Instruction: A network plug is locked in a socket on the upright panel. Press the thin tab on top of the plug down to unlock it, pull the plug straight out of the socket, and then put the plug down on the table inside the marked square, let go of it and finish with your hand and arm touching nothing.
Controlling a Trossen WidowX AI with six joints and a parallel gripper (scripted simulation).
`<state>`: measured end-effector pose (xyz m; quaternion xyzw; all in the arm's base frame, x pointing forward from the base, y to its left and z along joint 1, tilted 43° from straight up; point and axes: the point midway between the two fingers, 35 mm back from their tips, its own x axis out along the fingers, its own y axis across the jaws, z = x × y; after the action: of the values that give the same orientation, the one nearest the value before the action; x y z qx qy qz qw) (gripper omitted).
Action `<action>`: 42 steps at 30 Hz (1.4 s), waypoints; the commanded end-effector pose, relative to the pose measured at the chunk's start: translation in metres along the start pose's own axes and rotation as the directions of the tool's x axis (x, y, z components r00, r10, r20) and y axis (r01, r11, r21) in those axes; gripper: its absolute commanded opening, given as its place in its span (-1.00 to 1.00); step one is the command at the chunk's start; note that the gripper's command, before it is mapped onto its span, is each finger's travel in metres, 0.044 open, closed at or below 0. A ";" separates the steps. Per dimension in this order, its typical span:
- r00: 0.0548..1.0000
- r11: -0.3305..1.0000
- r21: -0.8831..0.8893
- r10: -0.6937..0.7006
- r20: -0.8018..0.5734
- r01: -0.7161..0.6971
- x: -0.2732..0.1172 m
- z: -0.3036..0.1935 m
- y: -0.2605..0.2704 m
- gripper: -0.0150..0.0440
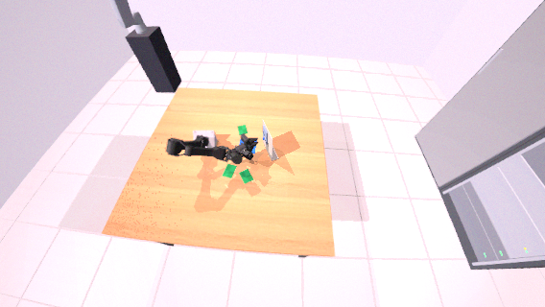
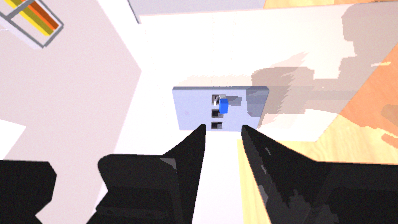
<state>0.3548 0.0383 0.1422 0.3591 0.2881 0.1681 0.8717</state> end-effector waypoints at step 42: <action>1.000 1.000 0.007 -0.001 0.000 0.001 0.045 0.010 -0.002 -0.41</action>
<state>0.3958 0.0547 0.1307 0.3597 0.2878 0.1679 0.8715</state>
